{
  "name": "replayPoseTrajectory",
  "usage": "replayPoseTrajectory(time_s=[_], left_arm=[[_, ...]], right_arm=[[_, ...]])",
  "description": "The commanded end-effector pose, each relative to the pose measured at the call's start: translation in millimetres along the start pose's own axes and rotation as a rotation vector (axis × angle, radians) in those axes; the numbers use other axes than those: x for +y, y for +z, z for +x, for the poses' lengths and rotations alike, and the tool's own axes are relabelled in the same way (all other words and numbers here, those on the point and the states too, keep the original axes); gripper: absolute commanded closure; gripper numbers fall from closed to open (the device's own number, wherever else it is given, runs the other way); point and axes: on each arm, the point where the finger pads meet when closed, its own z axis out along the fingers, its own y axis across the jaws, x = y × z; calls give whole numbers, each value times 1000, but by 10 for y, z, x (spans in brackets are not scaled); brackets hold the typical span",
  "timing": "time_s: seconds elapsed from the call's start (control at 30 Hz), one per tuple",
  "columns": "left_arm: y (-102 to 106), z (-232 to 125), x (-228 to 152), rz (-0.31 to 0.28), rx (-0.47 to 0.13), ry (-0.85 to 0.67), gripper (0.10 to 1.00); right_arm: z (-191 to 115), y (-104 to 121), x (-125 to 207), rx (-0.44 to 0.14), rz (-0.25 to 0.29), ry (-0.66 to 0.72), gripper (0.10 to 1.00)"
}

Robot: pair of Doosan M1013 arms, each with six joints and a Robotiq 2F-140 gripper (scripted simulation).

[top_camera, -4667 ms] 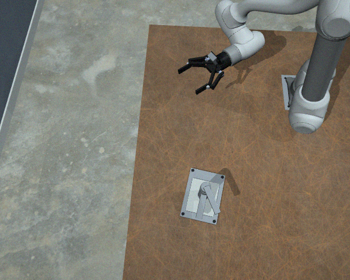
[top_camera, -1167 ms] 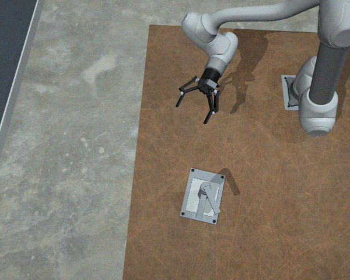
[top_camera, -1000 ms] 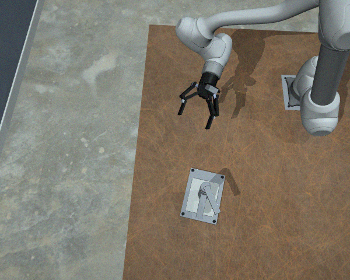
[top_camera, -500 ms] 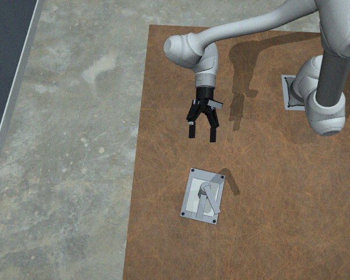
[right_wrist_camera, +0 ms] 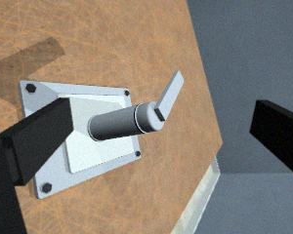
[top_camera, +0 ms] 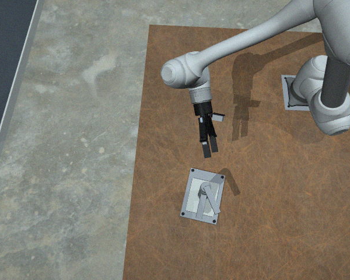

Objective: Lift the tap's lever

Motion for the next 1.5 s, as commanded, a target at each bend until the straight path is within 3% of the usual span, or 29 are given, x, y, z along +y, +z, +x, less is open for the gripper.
replayPoseTrajectory(time_s=[0.0,0.1,0.17,0.2,0.67,0.73,0.77,1.23,1.3,1.33,1.47], left_arm=[[-4,0,-1,0,1,0,98],[-4,0,-1,0,1,0,98],[-4,0,-1,0,1,0,98],[-4,0,-1,0,1,0,98],[-4,0,-1,0,1,0,98],[-4,0,-1,0,1,0,98],[-4,0,-1,0,1,0,98],[-4,0,-1,0,1,0,98],[-4,0,-1,0,1,0,98],[-4,0,-1,0,1,0,98],[-4,0,-1,0,1,0,98]], right_arm=[[76,192,20,46,88,-136,98],[117,301,21,76,139,-221,98],[117,301,21,76,139,-221,98],[152,401,23,106,188,-303,98],[251,802,59,252,405,-689,98],[251,802,59,252,405,-689,98],[260,877,78,286,449,-772,98],[251,1199,260,448,650,-1159,98],[251,1199,260,448,650,-1159,98],[243,1265,323,484,693,-1242,98],[232,1345,413,529,745,-1341,98]])
